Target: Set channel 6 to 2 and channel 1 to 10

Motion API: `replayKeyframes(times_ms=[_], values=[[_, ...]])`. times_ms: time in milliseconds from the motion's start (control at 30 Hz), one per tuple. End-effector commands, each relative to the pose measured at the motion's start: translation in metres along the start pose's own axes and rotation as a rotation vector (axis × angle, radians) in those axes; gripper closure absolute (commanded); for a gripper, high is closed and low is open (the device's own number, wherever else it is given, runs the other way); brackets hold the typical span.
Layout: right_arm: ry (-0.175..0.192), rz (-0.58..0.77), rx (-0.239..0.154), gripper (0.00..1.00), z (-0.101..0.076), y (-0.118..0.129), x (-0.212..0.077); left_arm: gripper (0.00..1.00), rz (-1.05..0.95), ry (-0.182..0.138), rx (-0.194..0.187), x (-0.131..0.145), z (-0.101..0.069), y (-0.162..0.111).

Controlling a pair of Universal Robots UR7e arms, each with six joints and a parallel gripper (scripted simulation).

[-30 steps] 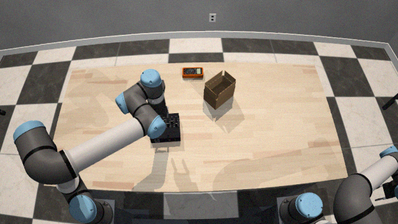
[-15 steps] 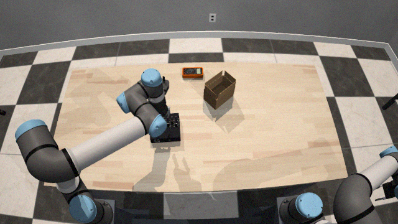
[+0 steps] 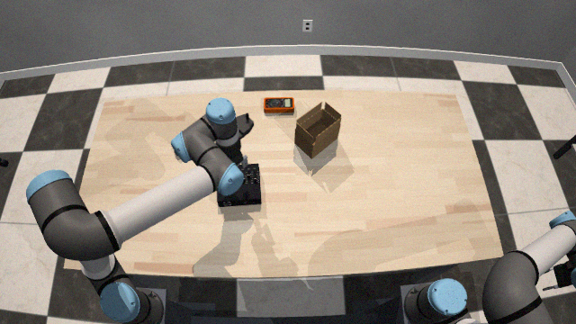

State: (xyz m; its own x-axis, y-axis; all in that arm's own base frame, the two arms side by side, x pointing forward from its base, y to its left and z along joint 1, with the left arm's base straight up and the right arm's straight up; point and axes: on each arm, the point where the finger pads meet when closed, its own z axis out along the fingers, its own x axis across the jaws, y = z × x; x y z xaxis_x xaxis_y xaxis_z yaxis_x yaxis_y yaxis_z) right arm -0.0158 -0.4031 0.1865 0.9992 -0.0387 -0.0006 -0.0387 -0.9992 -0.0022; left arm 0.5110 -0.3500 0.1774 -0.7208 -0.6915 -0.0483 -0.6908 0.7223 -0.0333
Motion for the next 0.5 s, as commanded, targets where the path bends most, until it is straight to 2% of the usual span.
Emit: replayKeyframes(times_ms=[0, 400, 467], values=[[0.001, 0.0, -0.002, 0.0, -0.0005, 0.0005, 0.0002, 0.0, 0.141, -0.003, 0.01, -0.0012, 0.0017, -0.0049], [0.001, 0.0, -0.002, 0.0, -0.0005, 0.0005, 0.0002, 0.0, 0.569, -0.033, 0.02, -0.0065, 0.0116, -0.0144], [0.001, 0.0, -0.002, 0.0, -0.0005, 0.0005, 0.0002, 0.0, 0.569, -0.033, 0.02, -0.0065, 0.0116, -0.0144]])
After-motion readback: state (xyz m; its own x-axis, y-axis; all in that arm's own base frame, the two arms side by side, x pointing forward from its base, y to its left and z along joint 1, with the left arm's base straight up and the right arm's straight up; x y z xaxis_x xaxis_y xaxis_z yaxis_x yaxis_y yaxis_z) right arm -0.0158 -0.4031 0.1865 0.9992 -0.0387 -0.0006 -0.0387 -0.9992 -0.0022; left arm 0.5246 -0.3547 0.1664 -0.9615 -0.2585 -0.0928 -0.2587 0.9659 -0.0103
